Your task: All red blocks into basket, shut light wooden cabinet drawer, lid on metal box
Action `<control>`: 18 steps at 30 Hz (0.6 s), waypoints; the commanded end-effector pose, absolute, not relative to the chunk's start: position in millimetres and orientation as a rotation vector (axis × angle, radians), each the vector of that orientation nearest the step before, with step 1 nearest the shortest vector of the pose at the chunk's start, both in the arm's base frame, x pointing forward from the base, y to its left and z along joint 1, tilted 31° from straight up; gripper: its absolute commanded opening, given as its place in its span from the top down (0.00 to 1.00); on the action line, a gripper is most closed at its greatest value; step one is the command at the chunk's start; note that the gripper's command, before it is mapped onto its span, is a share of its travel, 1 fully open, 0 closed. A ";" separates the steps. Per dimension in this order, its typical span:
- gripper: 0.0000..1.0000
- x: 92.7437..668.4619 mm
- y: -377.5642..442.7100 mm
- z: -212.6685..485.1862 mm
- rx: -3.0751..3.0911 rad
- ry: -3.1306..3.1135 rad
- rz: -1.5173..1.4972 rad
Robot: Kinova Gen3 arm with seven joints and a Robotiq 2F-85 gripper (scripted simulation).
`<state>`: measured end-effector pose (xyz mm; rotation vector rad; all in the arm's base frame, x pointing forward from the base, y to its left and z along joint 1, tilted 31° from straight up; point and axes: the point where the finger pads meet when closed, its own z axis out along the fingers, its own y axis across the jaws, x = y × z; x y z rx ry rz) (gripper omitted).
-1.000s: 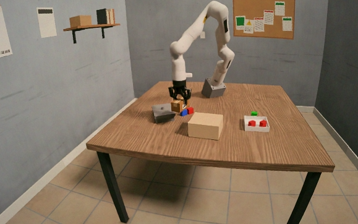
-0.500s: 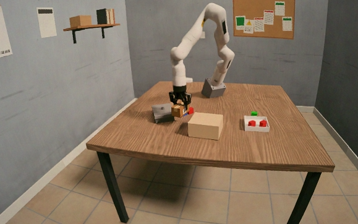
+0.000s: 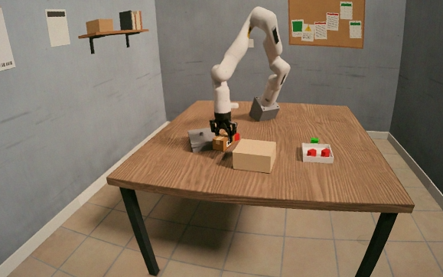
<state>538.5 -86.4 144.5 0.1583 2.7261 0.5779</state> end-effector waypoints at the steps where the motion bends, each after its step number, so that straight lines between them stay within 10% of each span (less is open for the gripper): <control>1: 0.33 540.5 -79.3 133.8 0.152 2.730 0.586; 18: 0.33 549.7 -69.8 111.8 0.152 2.731 0.586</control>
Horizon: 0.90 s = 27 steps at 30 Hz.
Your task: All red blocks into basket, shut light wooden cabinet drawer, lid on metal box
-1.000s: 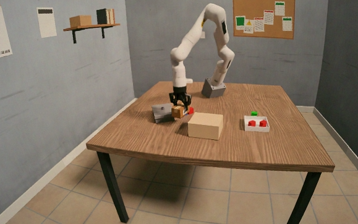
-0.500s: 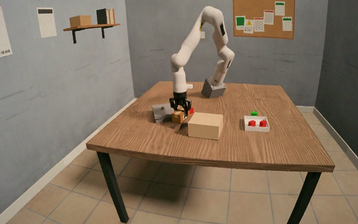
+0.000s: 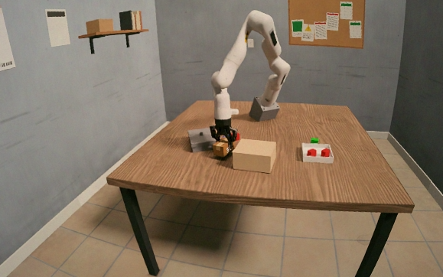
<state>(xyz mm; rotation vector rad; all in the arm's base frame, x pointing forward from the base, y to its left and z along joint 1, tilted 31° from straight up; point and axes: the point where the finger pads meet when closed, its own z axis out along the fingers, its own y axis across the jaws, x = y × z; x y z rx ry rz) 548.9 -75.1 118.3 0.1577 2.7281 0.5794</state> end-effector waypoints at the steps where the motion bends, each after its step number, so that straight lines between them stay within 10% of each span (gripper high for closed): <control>1: 0.33 550.1 -69.4 110.7 0.152 2.731 0.586; 27: 0.33 555.8 -65.5 102.8 0.150 2.727 0.582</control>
